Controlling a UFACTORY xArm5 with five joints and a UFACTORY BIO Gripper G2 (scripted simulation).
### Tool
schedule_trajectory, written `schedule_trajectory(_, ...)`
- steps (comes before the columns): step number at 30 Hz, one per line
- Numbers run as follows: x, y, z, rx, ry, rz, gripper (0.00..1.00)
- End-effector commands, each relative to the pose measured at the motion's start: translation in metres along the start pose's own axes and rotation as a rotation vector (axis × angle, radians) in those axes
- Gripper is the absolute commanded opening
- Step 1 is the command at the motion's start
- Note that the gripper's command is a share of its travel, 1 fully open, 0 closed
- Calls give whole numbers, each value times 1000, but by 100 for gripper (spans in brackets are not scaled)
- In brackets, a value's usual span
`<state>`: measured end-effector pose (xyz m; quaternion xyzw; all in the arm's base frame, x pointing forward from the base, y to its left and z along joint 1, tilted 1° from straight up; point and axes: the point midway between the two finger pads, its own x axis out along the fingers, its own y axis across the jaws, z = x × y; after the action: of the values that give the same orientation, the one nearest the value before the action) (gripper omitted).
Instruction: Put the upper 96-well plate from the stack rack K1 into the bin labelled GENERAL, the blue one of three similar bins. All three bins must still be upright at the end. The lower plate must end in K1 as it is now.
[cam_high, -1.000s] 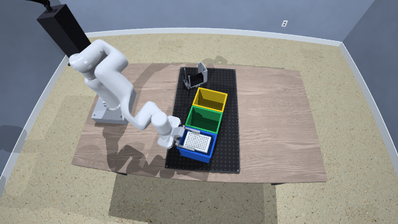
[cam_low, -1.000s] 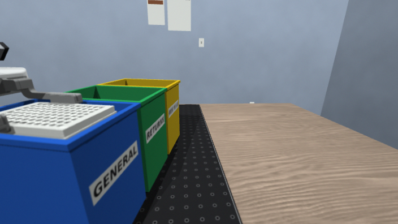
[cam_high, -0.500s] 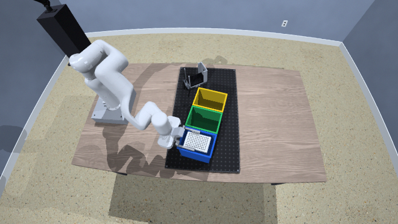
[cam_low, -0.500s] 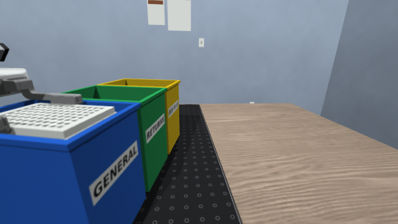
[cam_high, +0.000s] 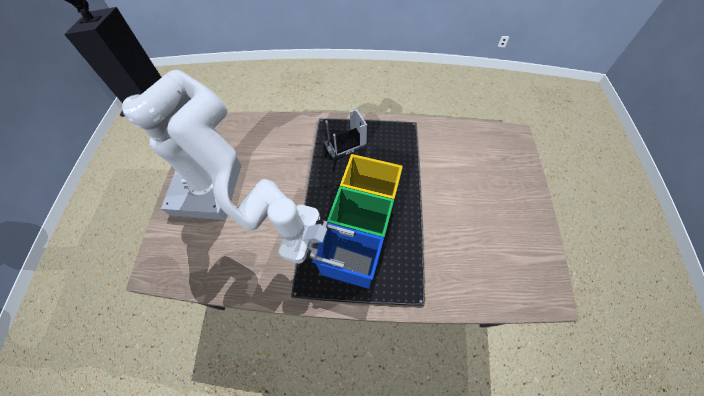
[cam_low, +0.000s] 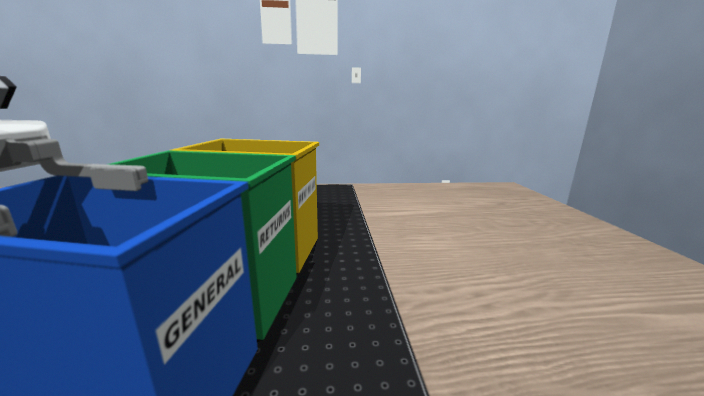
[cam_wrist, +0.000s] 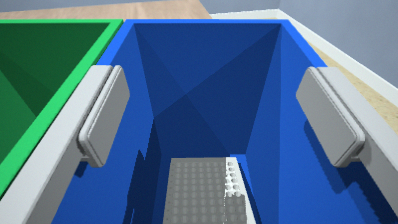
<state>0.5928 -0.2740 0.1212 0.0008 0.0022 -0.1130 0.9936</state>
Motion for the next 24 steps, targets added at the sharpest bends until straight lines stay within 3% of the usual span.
schedule_trajectory(1, 0, 0, 1, -9, 0, 0, 18)
schedule_trajectory(24, 0, 0, 6, -9, 0, 0, 18)
